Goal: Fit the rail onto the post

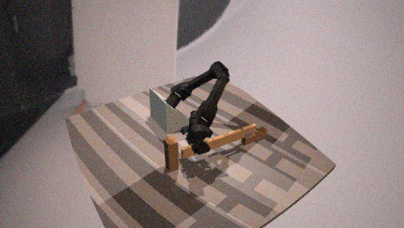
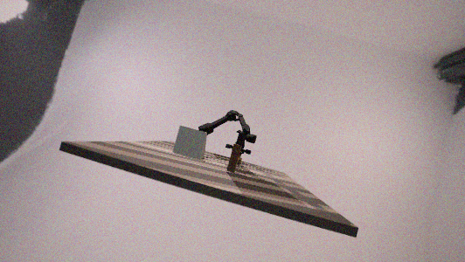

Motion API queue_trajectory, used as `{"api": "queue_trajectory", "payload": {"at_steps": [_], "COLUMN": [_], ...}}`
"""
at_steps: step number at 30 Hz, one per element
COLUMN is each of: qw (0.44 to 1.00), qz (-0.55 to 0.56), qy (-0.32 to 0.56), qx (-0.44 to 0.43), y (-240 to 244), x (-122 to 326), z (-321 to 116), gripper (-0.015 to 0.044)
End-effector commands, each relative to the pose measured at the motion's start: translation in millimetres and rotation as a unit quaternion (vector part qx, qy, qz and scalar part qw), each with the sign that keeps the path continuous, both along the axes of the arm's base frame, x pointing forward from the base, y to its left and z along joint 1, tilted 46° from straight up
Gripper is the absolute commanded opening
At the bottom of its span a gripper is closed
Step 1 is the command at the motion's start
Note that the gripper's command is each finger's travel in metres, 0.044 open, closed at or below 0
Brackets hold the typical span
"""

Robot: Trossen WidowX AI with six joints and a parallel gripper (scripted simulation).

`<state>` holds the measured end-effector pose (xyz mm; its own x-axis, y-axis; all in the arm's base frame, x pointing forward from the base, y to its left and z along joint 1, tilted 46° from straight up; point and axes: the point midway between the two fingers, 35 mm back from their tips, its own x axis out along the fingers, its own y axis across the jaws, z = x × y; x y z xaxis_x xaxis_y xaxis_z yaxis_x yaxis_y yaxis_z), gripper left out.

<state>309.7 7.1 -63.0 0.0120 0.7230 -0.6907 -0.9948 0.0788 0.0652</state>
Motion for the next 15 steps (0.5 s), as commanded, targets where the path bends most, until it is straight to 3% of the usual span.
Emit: {"api": "queue_trajectory", "payload": {"at_steps": [1,15], "qw": [1.000,1.000], "qz": [-0.003,-0.003], "qy": [-0.003,-0.003], "qx": [-0.003,-0.003], "y": [-5.3,-8.3], "x": [0.8,0.4], "z": [-0.4,-3.5], "gripper": [0.0000,0.0000]}}
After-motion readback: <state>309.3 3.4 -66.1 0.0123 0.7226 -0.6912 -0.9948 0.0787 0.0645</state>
